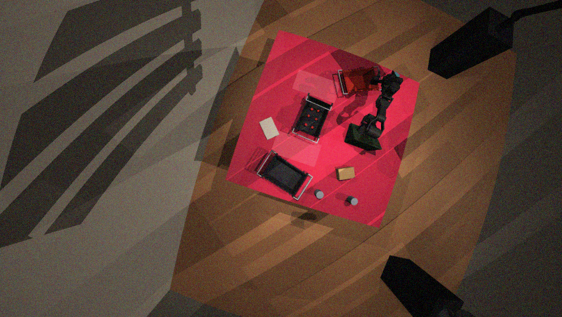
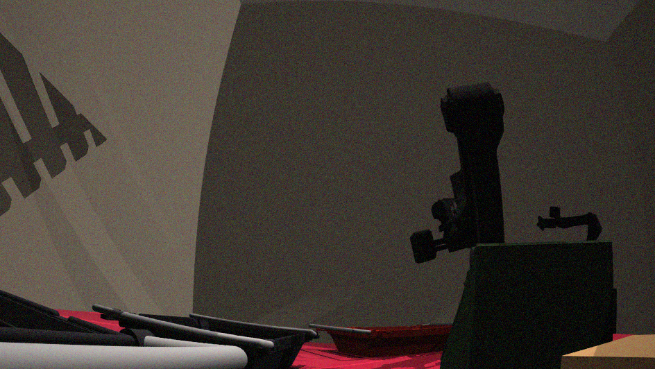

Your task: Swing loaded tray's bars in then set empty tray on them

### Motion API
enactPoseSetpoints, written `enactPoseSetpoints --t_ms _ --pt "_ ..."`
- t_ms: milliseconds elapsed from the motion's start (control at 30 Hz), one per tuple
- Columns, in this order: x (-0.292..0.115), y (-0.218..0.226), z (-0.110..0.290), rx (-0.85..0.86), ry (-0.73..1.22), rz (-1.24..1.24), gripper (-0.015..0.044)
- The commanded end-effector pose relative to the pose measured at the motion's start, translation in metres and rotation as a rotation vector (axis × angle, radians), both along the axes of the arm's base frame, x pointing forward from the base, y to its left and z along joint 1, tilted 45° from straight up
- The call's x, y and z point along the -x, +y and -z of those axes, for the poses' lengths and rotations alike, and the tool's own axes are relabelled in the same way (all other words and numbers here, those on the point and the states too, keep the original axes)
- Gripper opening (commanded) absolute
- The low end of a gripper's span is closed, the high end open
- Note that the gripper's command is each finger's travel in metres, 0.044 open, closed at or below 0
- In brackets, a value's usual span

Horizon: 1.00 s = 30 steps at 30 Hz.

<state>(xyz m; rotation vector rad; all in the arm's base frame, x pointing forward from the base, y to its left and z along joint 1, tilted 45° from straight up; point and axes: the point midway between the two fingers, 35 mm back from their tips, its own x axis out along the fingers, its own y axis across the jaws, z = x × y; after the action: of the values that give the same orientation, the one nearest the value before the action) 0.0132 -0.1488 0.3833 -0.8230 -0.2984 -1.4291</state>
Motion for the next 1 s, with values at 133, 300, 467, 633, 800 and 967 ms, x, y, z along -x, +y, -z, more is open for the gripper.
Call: enactPoseSetpoints --t_ms 133,300,467,633,800,967 --pt "0.0000 0.0000 0.0000 0.000 0.000 0.000 0.0269" --pt "0.0000 0.0000 0.0000 0.000 0.000 0.000 0.0138" --pt "0.0000 0.0000 0.0000 0.000 0.000 0.000 0.0081" --pt "0.0000 0.0000 0.0000 0.000 0.000 0.000 0.0081" --pt "0.0000 0.0000 0.0000 0.000 0.000 0.000 0.0081" --pt "0.0000 0.0000 0.0000 0.000 0.000 0.000 0.0081"
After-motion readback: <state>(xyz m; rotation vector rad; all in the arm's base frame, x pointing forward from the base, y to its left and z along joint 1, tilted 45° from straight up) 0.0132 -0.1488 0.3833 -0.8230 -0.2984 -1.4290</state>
